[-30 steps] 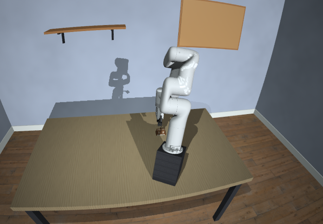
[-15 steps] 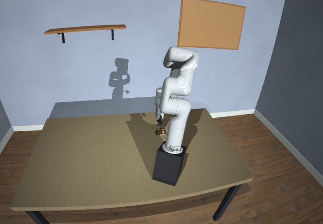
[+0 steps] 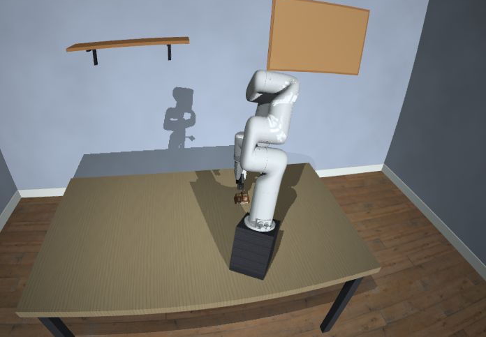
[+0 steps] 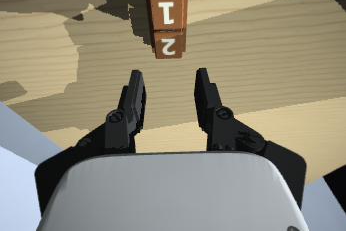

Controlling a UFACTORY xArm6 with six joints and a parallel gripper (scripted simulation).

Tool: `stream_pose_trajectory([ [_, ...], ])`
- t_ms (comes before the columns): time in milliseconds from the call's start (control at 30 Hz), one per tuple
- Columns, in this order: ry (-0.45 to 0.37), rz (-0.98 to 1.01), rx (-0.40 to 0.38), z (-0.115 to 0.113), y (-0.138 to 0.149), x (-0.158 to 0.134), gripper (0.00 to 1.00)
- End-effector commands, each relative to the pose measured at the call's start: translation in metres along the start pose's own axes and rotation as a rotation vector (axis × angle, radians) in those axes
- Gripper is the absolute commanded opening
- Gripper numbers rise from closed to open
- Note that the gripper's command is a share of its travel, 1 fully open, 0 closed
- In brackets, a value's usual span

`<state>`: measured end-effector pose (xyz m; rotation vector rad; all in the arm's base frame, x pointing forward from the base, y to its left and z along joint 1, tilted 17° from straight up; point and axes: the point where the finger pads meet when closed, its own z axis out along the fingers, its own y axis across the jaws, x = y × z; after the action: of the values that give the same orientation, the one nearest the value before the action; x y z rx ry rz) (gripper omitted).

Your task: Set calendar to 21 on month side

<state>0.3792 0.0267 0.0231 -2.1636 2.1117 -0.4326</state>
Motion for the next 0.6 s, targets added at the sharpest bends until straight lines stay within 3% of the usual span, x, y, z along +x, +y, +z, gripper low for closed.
stream_pose_trajectory([
  [0, 0.0, 0.0, 0.003, 0.0, -0.001, 0.0, 0.49],
  [567, 0.0, 0.0, 0.003, 0.013, -0.001, 0.0, 0.49],
])
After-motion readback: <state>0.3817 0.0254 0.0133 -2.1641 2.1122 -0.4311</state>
